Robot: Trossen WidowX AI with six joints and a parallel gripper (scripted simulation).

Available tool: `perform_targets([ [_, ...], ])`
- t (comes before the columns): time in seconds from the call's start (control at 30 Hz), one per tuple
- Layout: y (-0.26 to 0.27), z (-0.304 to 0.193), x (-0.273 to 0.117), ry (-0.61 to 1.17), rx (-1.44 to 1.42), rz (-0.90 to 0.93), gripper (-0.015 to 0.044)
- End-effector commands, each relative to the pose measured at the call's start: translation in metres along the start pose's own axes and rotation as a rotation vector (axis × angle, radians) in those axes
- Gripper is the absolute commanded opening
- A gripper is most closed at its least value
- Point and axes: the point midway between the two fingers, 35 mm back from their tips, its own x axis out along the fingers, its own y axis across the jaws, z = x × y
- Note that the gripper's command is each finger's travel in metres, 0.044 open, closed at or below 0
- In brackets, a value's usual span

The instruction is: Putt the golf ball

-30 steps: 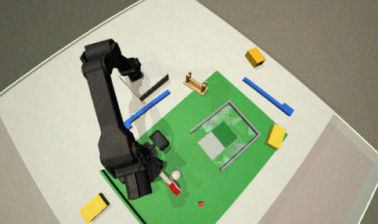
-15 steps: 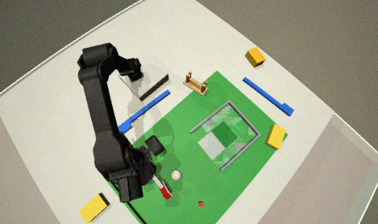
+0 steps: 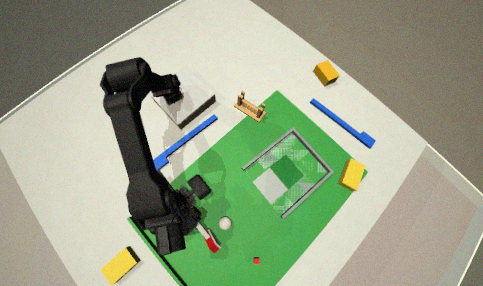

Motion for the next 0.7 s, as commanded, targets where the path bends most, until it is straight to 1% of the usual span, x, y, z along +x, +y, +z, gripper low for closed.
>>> perform_targets([
  [0.0, -0.001, 0.001, 0.006, -0.003, 0.001, -0.003, 0.0],
  [0.3, -0.001, 0.0, 0.019, -0.003, 0.001, -0.003, 0.0],
  [0.67, -0.003, 0.0, 0.016, 0.001, 0.002, 0.0, 0.0],
])
